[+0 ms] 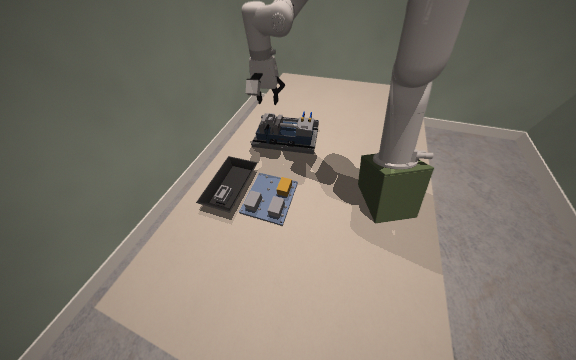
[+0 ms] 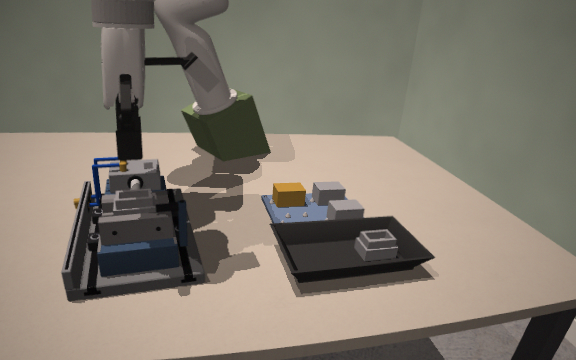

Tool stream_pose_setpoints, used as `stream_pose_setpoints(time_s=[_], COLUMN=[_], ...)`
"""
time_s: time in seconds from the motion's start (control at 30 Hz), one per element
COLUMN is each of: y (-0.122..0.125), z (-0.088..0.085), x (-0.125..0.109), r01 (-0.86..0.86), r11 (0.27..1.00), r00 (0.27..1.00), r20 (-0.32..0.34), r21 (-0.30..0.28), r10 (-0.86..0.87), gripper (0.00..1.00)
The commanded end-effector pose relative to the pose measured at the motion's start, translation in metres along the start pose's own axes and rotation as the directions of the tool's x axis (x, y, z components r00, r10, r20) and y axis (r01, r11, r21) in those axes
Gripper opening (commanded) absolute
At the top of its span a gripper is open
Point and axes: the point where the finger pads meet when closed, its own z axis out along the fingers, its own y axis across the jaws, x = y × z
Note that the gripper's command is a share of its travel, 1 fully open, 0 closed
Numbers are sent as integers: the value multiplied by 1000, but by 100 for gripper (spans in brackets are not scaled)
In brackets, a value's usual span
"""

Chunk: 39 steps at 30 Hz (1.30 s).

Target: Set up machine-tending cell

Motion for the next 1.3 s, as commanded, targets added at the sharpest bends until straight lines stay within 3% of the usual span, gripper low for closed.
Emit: stream_pose_setpoints(time_s=[0.0, 1.27], y=[1, 2], z=[1, 55], x=[-1, 0], r01=[-1, -1], r11=[1000, 1000], r00=[1000, 1000], r20=[1, 1], r21=[-4, -4], r10=[1, 1], gripper=[69, 69])
